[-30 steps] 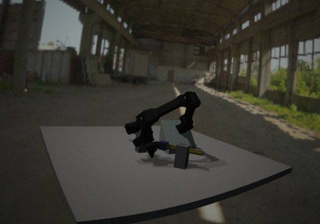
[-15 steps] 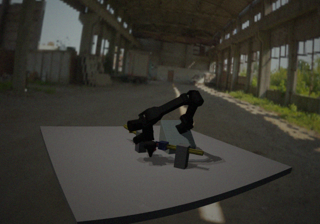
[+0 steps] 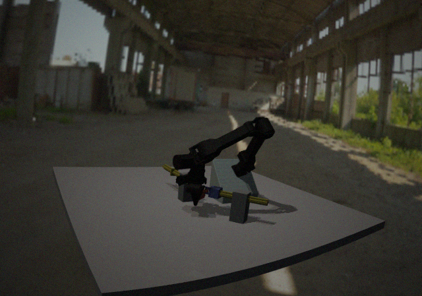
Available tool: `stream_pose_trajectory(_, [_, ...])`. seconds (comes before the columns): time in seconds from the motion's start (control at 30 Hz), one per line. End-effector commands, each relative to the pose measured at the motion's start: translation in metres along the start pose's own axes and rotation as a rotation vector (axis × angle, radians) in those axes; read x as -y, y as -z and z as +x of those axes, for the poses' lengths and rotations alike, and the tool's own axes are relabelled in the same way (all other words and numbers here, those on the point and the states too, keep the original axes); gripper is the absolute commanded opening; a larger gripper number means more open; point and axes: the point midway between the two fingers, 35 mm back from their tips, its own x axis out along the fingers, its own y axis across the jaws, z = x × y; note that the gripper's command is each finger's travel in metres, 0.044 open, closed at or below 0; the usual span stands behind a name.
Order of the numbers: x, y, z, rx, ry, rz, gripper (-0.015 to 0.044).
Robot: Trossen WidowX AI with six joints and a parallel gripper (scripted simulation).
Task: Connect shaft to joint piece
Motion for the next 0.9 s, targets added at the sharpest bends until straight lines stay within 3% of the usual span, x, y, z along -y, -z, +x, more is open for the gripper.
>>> stream_pose_trajectory(0.0, [0.003,-0.001,-0.002,0.039,0.0,0.064,0.0])
stream_pose_trajectory(0.87, [0.018,-0.002,-0.01,0.236,0.036,0.399,0.0])
